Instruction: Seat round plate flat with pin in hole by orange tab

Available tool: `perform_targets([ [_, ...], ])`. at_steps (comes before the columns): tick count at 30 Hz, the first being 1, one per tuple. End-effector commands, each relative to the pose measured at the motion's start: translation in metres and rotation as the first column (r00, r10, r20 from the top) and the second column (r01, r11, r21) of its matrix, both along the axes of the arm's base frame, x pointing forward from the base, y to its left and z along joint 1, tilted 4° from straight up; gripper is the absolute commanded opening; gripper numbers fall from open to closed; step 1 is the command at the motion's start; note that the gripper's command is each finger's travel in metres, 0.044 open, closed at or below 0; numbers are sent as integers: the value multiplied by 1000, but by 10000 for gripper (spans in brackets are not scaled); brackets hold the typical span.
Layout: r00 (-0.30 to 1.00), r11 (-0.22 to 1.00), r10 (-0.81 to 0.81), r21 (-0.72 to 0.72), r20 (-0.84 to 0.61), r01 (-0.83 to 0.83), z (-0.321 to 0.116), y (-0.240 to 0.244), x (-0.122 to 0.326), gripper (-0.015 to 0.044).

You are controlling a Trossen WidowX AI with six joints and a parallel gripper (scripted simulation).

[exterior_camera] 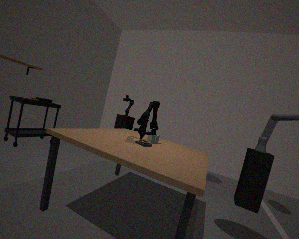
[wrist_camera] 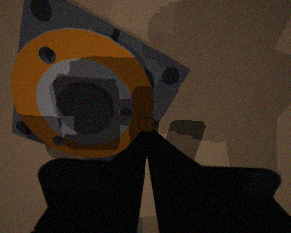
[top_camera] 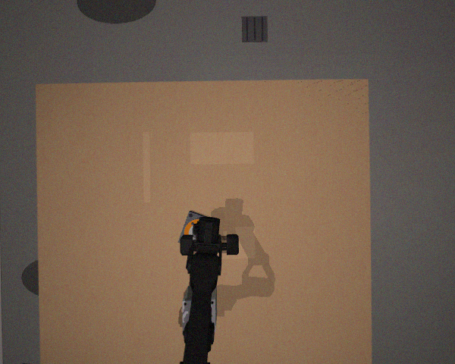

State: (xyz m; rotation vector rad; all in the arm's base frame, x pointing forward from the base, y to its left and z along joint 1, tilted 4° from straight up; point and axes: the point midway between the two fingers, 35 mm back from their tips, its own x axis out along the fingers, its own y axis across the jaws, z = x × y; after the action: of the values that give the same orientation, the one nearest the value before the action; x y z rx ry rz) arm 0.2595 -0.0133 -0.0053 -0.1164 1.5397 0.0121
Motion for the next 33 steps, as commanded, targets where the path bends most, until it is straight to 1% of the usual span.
perform_targets([
  [1, 1000, 1000, 5, 2, 24, -5, 3, 0, 8, 0],
  [33, 1000, 1000, 5, 2, 25, -5, 4, 0, 13, 0],
])
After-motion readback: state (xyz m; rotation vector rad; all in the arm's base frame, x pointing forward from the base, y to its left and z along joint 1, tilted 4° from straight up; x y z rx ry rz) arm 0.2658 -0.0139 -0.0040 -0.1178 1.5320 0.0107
